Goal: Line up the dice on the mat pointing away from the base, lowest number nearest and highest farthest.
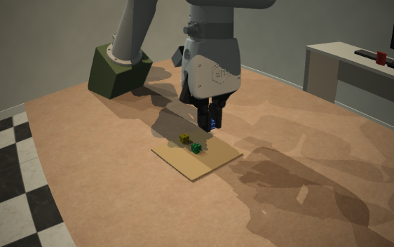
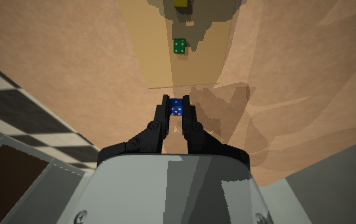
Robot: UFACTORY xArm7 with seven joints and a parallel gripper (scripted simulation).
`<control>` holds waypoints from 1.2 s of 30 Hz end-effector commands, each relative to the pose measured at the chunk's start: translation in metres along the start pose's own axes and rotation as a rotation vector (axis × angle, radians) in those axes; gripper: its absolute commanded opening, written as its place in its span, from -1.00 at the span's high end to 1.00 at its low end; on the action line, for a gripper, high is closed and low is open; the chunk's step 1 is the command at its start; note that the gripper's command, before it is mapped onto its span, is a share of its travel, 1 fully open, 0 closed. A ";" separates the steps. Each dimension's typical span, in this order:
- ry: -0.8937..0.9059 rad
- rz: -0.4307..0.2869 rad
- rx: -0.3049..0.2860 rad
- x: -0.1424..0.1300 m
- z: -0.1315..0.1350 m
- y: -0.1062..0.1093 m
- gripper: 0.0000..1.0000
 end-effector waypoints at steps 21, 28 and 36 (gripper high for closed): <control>0.000 -0.002 -0.009 -0.001 0.001 -0.073 0.78; 0.000 -0.002 -0.009 -0.001 0.001 -0.073 0.78; 0.000 -0.002 -0.009 -0.001 0.001 -0.073 0.78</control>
Point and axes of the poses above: the point where the finger pads meet when closed, its own y axis back along the fingers, its own z axis across the jaws, x = y × z, the point moved 7 cm from there along y, back along the fingers, and after that the axes turned 5 degrees about y, right-handed, at the moved point
